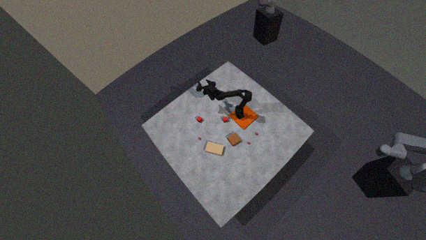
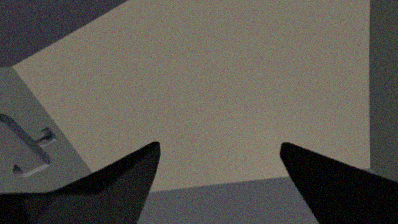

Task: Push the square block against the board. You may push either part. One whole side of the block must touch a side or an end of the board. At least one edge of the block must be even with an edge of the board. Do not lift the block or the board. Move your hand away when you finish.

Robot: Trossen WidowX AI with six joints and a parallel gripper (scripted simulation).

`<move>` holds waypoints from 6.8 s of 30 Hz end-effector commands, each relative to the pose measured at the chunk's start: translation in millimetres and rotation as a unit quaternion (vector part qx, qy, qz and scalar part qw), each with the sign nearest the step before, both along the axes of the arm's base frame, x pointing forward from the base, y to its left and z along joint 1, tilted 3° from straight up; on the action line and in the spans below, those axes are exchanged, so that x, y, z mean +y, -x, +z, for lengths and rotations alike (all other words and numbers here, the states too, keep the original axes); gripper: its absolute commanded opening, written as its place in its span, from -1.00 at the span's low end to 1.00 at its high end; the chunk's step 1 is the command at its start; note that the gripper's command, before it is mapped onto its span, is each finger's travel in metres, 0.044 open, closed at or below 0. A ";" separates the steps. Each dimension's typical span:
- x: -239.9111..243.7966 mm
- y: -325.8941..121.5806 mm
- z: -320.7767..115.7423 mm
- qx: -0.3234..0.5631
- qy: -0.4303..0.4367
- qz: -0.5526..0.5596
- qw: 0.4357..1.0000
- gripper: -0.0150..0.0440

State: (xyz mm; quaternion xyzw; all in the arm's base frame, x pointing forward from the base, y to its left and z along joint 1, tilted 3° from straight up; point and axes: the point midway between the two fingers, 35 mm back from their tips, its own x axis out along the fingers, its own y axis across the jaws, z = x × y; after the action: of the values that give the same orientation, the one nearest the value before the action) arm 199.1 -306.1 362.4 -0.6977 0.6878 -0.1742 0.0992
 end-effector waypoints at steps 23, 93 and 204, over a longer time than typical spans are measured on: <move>71.8 -96.7 -51.6 -0.176 -0.129 0.209 0.953 -0.49; 457.6 37.3 -273.9 -0.397 -0.685 -0.263 0.552 -0.49; 476.9 -33.3 -327.2 -0.423 -0.621 -0.344 0.564 -0.49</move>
State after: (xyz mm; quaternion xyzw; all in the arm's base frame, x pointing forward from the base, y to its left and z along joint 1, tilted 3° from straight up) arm 226.0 171.1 36.3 -0.0206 0.6958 0.0023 0.7180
